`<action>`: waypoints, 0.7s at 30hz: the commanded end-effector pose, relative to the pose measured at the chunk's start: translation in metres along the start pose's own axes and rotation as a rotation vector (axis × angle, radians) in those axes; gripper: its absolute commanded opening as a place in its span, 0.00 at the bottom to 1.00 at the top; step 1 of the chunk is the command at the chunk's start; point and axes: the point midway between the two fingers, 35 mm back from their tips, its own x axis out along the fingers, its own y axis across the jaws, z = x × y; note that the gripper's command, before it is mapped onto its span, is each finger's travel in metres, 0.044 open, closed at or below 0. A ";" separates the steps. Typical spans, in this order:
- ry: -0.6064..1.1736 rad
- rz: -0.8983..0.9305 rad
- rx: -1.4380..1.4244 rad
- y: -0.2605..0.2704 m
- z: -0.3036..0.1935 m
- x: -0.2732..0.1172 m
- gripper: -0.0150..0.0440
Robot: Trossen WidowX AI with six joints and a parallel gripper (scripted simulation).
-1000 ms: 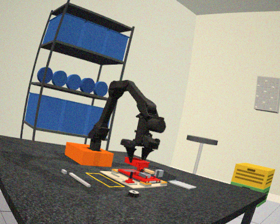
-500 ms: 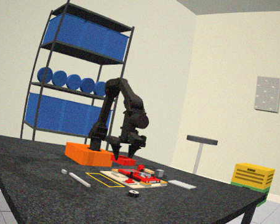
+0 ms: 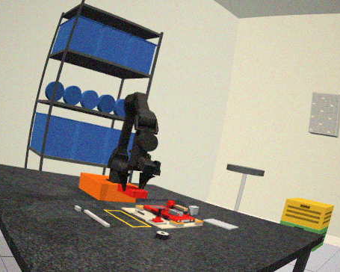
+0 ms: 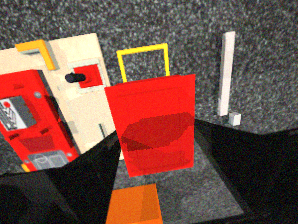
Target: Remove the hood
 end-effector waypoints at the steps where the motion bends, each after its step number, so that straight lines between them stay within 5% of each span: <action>1: 0.003 0.000 -0.012 -0.003 -0.002 0.000 0.25; 21: 0.003 0.000 -0.012 -0.004 -0.001 0.018 0.25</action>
